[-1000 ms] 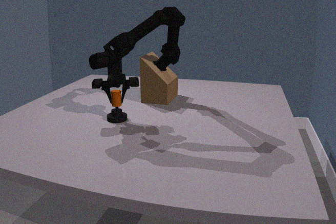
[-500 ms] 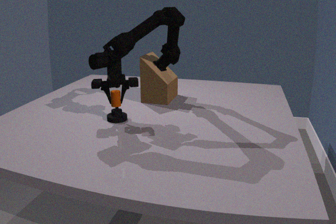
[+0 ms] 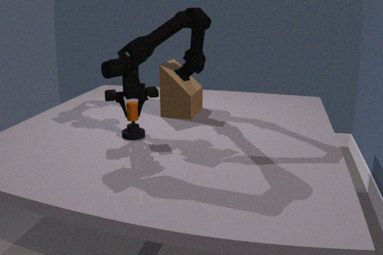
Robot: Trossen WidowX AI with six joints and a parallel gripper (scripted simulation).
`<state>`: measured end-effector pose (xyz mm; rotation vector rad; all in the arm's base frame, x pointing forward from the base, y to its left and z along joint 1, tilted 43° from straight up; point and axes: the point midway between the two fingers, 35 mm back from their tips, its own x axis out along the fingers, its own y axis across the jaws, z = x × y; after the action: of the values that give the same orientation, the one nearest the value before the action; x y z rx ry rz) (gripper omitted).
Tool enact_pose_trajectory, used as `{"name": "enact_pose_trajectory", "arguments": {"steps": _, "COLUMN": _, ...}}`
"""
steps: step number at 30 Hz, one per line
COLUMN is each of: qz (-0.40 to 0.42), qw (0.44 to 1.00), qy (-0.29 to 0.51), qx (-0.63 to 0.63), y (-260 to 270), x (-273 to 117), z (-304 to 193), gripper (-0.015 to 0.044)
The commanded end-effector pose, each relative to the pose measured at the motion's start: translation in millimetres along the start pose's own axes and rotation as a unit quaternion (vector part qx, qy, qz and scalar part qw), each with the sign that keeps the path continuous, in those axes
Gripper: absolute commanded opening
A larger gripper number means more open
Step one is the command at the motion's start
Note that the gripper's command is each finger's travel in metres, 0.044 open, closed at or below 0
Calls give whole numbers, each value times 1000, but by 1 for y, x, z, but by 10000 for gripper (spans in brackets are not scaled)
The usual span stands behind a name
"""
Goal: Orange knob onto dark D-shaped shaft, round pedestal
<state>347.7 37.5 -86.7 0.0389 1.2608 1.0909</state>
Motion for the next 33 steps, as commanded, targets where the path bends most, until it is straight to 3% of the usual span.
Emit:
{"name": "enact_pose_trajectory", "arguments": {"steps": 1, "qz": -2, "qw": 999, "qy": -2, "qx": -35, "y": 2, "x": -2, "z": -1, "gripper": 0}}
{"name": "enact_pose_trajectory", "arguments": {"steps": 24, "qz": -2, "qw": 999, "qy": -2, "qx": -35, "y": 0, "x": -2, "z": 0, "gripper": 0}}
{"name": "enact_pose_trajectory", "arguments": {"steps": 33, "qz": -2, "qw": 990, "qy": -2, "qx": -140, "y": -3, "x": -2, "z": 2, "gripper": 0}}
